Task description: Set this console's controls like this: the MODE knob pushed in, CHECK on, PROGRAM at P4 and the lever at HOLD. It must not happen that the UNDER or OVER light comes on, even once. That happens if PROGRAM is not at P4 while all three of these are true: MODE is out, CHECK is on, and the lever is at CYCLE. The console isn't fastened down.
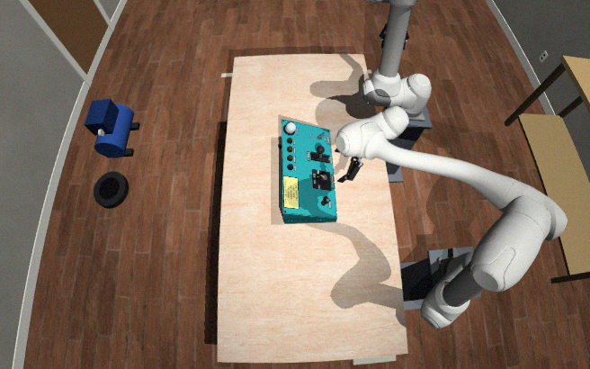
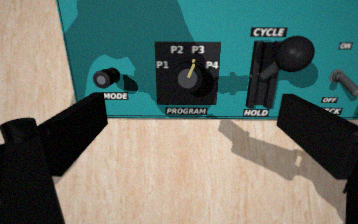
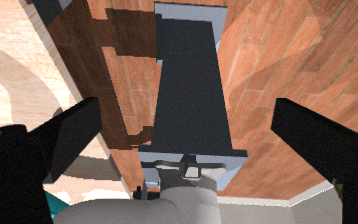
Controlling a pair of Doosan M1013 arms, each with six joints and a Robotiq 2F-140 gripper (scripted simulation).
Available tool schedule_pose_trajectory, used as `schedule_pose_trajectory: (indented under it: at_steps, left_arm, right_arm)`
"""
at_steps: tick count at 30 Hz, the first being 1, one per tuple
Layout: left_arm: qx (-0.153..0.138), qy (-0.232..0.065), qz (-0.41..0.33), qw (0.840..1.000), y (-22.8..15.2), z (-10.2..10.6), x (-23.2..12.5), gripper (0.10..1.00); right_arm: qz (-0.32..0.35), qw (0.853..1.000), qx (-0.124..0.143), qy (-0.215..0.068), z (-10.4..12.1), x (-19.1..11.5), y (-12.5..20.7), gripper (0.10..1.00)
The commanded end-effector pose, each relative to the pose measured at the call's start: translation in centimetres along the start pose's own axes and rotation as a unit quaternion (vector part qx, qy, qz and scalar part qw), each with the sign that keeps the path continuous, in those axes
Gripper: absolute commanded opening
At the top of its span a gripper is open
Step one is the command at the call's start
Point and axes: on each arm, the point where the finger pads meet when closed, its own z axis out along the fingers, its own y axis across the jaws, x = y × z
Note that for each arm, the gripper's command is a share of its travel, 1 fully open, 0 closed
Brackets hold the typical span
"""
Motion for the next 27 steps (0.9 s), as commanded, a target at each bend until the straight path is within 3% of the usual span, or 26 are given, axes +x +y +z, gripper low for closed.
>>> schedule_pose_trajectory:
  at_steps: [1, 6, 15, 16, 18, 25, 26, 27]
  left_arm:
    - [-0.001, 0.001, 0.0, 1.0, 0.0, -0.1, 0.1, 1.0]
    - [-0.001, 0.001, 0.0, 1.0, 0.0, -0.1, 0.1, 1.0]
    - [-0.001, 0.001, 0.0, 1.0, 0.0, -0.1, 0.1, 1.0]
    - [-0.001, 0.001, 0.0, 1.0, 0.0, -0.1, 0.1, 1.0]
    - [-0.001, 0.001, 0.0, 1.0, 0.0, -0.1, 0.1, 1.0]
    - [0.0, 0.001, 0.0, 1.0, 0.0, -0.1, 0.1, 1.0]
    - [0.0, 0.001, 0.0, 1.0, 0.0, -0.1, 0.1, 0.497]
    - [0.0, 0.001, 0.0, 1.0, 0.0, -0.1, 0.1, 0.497]
  right_arm:
    - [-0.001, 0.999, -0.001, -0.044, 0.0, -3.1, 0.1, 1.0]
    - [-0.001, 0.998, -0.002, -0.065, -0.2, -4.4, 0.1, 1.0]
    - [-0.001, 0.998, -0.002, -0.07, -0.2, -4.8, 0.2, 1.0]
    - [-0.001, 0.997, -0.002, -0.075, 0.3, -5.2, 0.1, 1.0]
    - [-0.001, 0.993, 0.0, -0.116, 4.2, -8.6, 0.0, 1.0]
    - [-0.001, 0.993, 0.0, -0.121, 4.7, -9.1, 0.0, 1.0]
    - [-0.001, 0.993, 0.0, -0.121, 4.7, -9.1, 0.0, 1.0]
    - [-0.001, 0.993, 0.0, -0.121, 4.7, -9.1, 0.0, 1.0]
